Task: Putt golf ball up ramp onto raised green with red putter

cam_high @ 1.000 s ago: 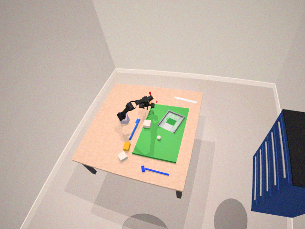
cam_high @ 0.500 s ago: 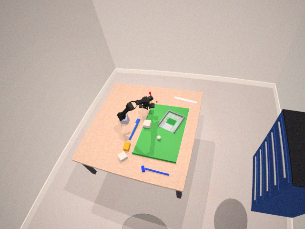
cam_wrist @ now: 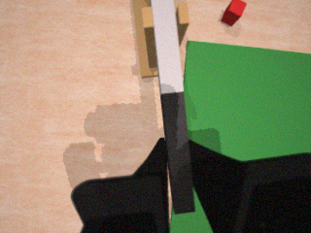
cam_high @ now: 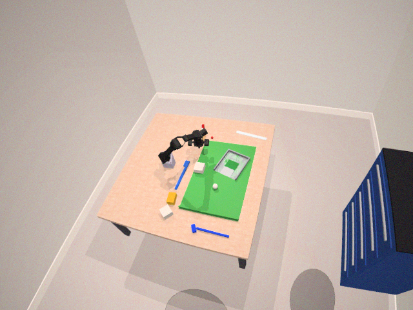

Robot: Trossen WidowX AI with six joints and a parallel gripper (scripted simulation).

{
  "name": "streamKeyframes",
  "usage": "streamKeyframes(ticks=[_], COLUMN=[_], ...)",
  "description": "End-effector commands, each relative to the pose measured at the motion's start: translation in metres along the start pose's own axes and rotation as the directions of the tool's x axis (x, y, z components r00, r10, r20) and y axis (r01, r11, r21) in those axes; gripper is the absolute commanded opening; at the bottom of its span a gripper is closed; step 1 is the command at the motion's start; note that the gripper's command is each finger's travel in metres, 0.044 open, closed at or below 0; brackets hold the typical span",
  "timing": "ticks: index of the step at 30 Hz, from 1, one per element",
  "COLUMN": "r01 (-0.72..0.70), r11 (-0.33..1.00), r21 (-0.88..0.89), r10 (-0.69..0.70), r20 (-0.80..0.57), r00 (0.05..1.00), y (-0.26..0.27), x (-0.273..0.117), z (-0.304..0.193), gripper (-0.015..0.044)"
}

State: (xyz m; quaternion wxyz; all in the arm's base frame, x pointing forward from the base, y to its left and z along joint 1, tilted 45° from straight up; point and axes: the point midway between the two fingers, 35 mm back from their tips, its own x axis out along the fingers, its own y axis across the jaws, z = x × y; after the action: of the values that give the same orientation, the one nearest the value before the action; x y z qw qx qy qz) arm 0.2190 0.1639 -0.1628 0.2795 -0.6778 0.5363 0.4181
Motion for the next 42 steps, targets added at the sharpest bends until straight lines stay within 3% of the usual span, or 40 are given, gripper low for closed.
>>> streamKeyframes(ticks=[1,9,13,23,32,42], r01=[0.010,0.009,0.014,0.042,0.079,0.129], r11=[1.000,1.000,1.000,0.927,0.727,0.390], r21=[-0.002,-0.002,-0.002,0.372,0.682,0.912], r10=[-0.010,-0.009,-0.014,-0.038,-0.053,-0.056], r20=[0.018,0.019,0.014,-0.018,-0.060,-0.116], r00=[1.000,1.000,1.000,0.999,0.997,0.992], y=[-0.004,0.000,-0.001,-0.022,-0.031,-0.027], x=[-0.024,-0.085,-0.081,-0.110,-0.135,-0.157], z=[0.011,0.025,0.023,-0.037,-0.100,-0.172], gripper=[0.0000,0.0000,0.0000,0.0000,0.0000,0.0000])
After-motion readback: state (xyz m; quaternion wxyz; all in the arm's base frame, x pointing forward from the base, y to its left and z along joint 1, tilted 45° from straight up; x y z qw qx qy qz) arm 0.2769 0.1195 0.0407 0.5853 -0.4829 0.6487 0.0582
